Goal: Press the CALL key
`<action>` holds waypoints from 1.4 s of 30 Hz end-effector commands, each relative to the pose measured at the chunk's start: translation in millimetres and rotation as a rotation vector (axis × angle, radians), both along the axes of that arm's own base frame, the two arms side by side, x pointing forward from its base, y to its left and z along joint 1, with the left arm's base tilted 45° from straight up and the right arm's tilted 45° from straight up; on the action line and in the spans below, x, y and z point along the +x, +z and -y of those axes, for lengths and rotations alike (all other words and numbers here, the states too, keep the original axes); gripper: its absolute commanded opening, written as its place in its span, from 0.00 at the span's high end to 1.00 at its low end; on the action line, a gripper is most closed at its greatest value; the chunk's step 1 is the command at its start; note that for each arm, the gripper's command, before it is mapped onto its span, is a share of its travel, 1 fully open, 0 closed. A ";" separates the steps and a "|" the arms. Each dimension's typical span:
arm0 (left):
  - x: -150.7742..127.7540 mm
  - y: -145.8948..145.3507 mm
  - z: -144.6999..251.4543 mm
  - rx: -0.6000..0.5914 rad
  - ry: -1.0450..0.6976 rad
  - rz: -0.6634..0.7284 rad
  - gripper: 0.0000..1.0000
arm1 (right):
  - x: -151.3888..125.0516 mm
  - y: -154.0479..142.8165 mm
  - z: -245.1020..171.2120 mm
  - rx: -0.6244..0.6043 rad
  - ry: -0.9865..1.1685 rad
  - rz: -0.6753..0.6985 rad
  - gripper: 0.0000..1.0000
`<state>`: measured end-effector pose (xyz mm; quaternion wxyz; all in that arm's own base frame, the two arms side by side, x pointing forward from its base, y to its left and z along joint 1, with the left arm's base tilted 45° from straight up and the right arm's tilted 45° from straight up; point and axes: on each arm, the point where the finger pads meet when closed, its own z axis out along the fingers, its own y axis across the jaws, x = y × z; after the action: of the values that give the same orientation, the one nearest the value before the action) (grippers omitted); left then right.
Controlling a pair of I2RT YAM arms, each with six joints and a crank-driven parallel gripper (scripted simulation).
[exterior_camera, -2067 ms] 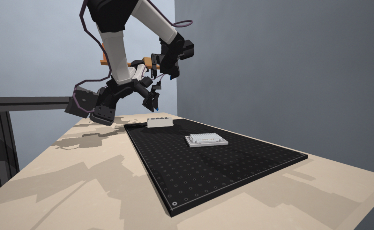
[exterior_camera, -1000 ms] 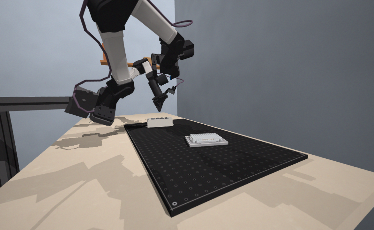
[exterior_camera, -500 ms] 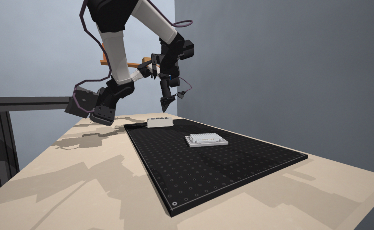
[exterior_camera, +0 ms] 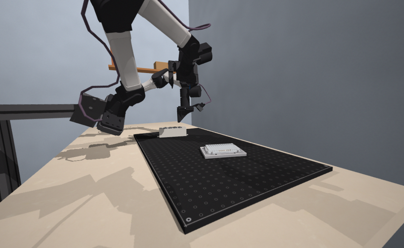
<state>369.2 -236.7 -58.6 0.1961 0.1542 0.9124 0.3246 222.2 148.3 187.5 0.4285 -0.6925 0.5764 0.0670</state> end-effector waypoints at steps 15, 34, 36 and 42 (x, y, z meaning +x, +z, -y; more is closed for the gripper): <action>11.5 5.0 -6.1 -0.010 0.013 0.012 1.00 | 12.1 11.8 10.0 0.053 -0.069 0.041 0.00; 21.0 -18.9 -21.8 0.000 0.019 0.006 1.00 | 17.9 9.8 18.5 0.073 -0.106 0.024 0.00; 21.7 -21.5 -23.3 0.001 0.019 0.005 1.00 | 17.7 9.6 18.5 0.073 -0.106 0.023 0.00; 23.4 -30.8 -28.2 0.002 0.021 -0.002 1.00 | 16.4 8.5 18.9 0.062 -0.104 0.020 0.00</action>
<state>386.6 -214.7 -78.3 0.1913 0.1501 0.9124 0.3293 237.9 128.4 189.8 0.4498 -0.6490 0.6108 0.0587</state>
